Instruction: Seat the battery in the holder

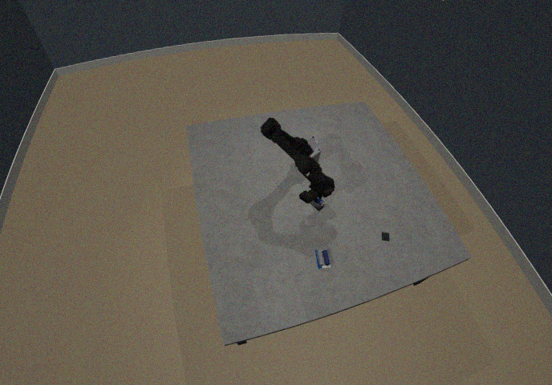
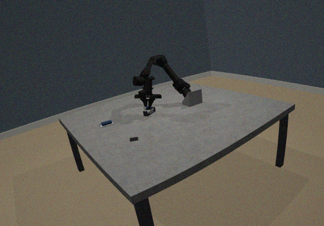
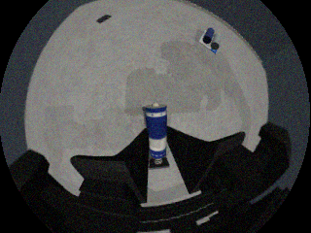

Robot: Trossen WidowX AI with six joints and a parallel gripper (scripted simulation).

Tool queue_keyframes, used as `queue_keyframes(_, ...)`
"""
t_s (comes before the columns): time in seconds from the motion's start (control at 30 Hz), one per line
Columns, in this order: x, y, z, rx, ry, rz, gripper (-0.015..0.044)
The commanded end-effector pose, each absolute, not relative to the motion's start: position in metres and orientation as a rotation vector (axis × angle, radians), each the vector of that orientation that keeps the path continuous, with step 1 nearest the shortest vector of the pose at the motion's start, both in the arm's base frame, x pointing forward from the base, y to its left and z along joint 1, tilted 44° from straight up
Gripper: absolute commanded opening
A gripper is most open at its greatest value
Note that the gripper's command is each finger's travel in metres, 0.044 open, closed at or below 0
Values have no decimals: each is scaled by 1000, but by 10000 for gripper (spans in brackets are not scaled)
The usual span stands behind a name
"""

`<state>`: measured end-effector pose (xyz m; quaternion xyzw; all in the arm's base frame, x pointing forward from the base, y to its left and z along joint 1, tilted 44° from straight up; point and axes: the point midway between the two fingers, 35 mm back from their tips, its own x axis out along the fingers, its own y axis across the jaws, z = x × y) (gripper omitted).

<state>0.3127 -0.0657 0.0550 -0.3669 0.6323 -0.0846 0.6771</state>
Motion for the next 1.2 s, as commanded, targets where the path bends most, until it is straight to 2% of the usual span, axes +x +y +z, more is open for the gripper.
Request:
queue_keyframes(0.0,311,-67,54,-821,1396,-170,76)
queue_keyframes(1.17,301,-78,49,-821,1216,-70,76)
